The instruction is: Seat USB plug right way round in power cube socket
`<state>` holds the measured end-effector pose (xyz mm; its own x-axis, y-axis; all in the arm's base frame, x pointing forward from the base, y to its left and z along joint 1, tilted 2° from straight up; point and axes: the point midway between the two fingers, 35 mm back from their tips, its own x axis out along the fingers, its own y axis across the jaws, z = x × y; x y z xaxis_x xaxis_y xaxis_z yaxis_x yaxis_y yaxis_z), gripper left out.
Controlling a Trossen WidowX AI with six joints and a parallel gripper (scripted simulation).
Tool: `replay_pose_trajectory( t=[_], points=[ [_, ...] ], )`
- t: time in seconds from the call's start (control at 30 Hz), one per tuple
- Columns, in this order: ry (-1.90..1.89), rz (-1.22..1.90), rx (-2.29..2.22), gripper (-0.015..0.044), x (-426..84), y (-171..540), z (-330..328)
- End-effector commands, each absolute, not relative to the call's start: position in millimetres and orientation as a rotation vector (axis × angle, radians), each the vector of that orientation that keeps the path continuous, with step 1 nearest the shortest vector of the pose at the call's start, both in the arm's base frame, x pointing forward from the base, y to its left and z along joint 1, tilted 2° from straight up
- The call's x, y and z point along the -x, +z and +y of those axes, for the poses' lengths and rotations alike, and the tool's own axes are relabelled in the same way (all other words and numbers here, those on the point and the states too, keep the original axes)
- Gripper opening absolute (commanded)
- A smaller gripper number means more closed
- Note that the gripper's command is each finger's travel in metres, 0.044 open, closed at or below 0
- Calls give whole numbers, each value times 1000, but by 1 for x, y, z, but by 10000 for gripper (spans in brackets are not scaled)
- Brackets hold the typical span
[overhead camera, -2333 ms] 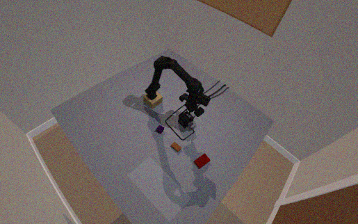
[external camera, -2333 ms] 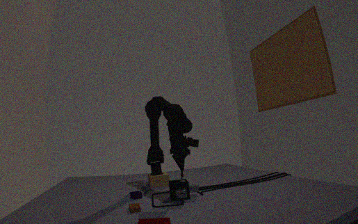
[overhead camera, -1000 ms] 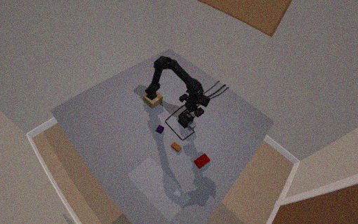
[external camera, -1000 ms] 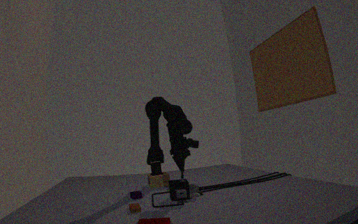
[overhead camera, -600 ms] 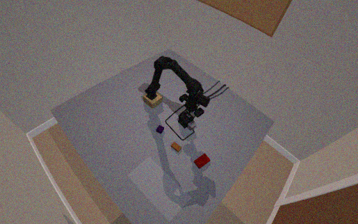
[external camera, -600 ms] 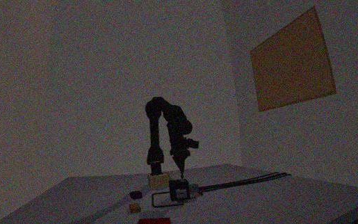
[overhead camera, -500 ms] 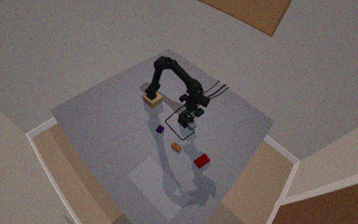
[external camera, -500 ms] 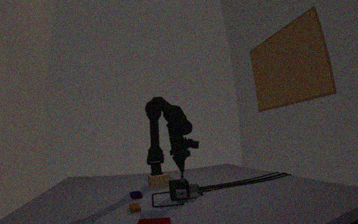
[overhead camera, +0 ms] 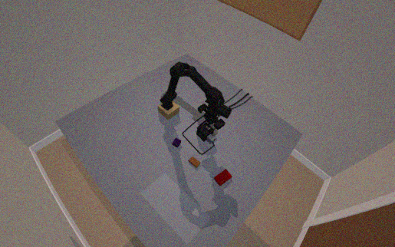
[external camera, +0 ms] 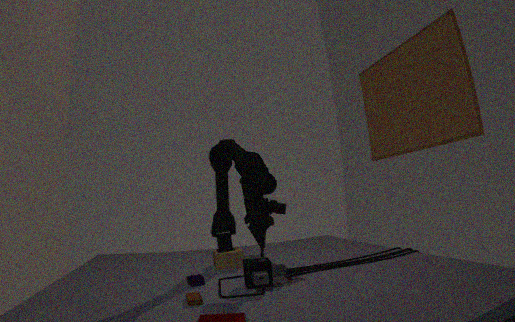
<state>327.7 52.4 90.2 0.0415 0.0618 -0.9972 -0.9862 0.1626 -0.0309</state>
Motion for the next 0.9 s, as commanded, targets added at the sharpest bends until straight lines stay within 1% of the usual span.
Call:
replay_pose_trajectory(
  t=[0.0, 0.87],
  points=[
    [1098, 1203, 1059, 0, -328, 89, 53],
    [1098, 1203, 1059, 0, -328, 86, 53]
  ],
)
